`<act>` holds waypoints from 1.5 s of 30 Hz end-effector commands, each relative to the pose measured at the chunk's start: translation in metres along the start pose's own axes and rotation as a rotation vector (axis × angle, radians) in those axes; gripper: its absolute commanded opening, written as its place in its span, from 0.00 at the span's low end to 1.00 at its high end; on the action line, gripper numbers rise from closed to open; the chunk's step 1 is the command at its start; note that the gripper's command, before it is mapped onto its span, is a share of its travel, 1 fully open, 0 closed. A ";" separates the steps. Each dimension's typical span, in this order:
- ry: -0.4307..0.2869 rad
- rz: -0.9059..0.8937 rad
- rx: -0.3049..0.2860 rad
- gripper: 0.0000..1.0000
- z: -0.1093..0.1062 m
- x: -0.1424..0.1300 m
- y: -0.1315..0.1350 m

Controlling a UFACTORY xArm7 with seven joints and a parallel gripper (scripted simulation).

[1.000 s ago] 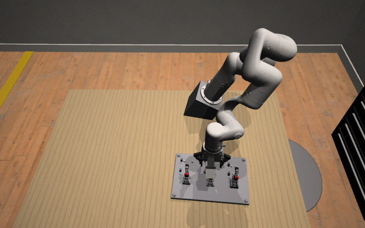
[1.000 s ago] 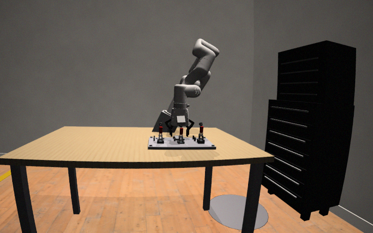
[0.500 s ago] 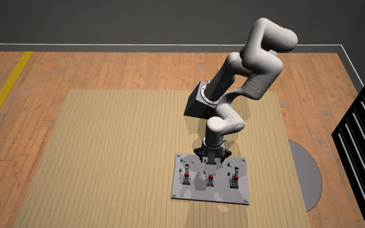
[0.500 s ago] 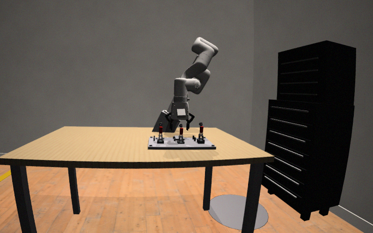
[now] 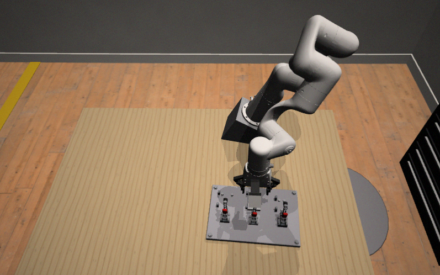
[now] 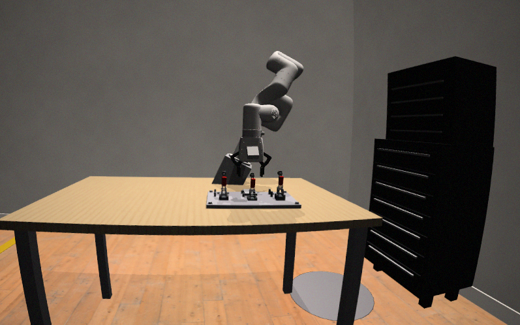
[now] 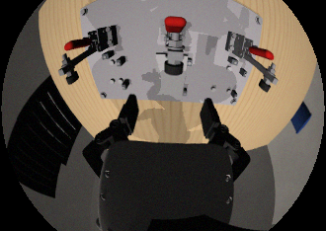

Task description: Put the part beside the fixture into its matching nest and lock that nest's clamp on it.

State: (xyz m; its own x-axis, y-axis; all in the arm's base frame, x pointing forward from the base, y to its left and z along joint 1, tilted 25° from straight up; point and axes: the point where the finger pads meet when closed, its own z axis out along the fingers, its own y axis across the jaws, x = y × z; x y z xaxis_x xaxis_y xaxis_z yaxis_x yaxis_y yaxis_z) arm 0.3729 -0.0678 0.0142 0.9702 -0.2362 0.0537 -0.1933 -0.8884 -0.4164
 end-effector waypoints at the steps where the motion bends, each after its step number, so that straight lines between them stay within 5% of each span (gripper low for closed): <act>1: 0.004 0.000 -0.001 1.00 -0.002 0.002 0.001; 8: 0.004 0.000 -0.001 1.00 -0.002 0.002 0.001; 9: 0.004 0.000 -0.001 0.47 -0.002 0.002 0.001; 17: 0.004 0.000 -0.001 0.47 -0.016 0.001 0.001; 29: 0.004 0.000 -0.001 0.47 -0.105 0.001 0.000; 45: 0.004 0.000 -0.001 0.47 -0.113 0.011 0.000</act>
State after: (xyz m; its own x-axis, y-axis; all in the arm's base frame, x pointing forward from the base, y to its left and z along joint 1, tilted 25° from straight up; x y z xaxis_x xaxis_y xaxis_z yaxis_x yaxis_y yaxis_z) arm 0.3597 -0.1121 0.1149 0.9702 -0.2363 0.0526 -0.1938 -0.8882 -0.4167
